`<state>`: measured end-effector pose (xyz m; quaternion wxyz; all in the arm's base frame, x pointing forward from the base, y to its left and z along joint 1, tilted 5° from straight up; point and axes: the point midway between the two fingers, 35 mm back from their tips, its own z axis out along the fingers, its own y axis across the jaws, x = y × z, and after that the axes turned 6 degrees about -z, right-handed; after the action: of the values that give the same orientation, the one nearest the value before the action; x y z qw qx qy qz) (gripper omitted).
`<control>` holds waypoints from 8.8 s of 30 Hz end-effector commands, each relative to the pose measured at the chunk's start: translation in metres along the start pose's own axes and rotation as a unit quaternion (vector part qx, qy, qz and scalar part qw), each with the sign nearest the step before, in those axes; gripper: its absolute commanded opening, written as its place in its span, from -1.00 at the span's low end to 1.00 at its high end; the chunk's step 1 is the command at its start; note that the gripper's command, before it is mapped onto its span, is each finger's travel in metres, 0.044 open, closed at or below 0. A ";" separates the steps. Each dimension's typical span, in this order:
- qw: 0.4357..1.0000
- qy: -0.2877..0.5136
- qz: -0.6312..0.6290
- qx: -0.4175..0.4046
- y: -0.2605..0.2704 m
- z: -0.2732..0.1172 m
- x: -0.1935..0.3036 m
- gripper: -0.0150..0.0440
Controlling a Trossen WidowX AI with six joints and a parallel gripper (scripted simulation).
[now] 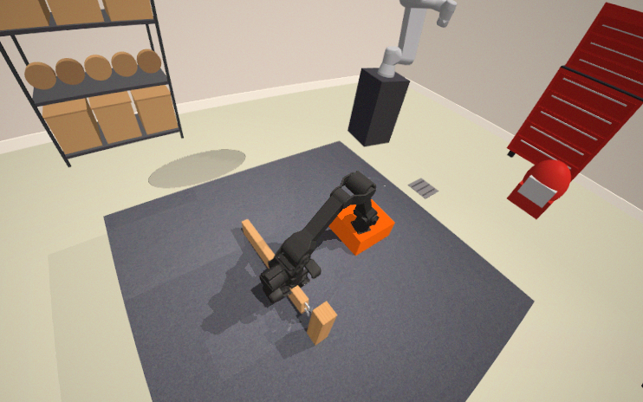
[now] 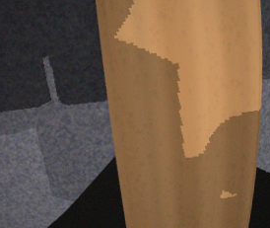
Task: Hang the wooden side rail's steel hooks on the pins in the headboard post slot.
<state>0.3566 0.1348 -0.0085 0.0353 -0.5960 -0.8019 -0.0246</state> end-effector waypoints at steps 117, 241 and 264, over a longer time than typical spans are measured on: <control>1.000 -0.001 0.000 -0.007 0.004 -0.004 0.013 -0.49; 1.000 -0.001 0.000 -0.007 0.005 -0.004 0.026 -0.49; 1.000 -0.001 0.000 -0.007 0.006 -0.002 0.028 -0.49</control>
<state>0.3513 0.1614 -0.0064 0.0341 -0.5956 -0.8021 -0.0254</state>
